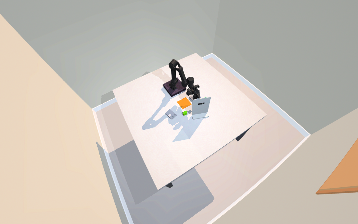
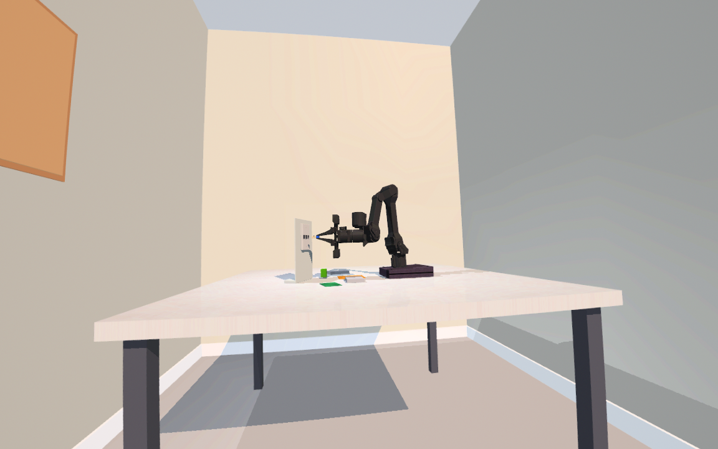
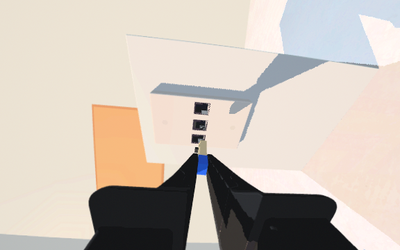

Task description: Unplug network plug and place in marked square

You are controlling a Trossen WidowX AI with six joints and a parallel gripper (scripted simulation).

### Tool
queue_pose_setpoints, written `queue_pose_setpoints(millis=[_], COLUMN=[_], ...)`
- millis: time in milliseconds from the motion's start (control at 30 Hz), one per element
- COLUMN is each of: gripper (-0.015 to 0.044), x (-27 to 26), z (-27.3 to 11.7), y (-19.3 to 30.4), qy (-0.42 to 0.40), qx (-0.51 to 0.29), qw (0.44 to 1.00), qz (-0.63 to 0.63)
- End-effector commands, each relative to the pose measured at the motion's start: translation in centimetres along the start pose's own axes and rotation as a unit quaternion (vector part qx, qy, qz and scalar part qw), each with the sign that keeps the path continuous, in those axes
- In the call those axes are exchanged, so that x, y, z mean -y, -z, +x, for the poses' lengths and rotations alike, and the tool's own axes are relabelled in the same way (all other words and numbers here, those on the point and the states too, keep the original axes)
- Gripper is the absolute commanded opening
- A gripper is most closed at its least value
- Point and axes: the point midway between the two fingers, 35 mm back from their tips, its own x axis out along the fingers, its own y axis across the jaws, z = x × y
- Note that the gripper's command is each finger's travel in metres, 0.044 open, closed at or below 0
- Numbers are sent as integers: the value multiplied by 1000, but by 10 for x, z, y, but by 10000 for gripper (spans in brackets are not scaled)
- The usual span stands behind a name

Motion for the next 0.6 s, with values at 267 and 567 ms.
queue_pose_setpoints(millis=[267, 567], gripper=[0, 0], x=[2, 2], z=[-9, -14], y=[3, 5], qy=[2, 2], qx=[1, 1], qw=[1000, 1000], qz=[-3, -3])
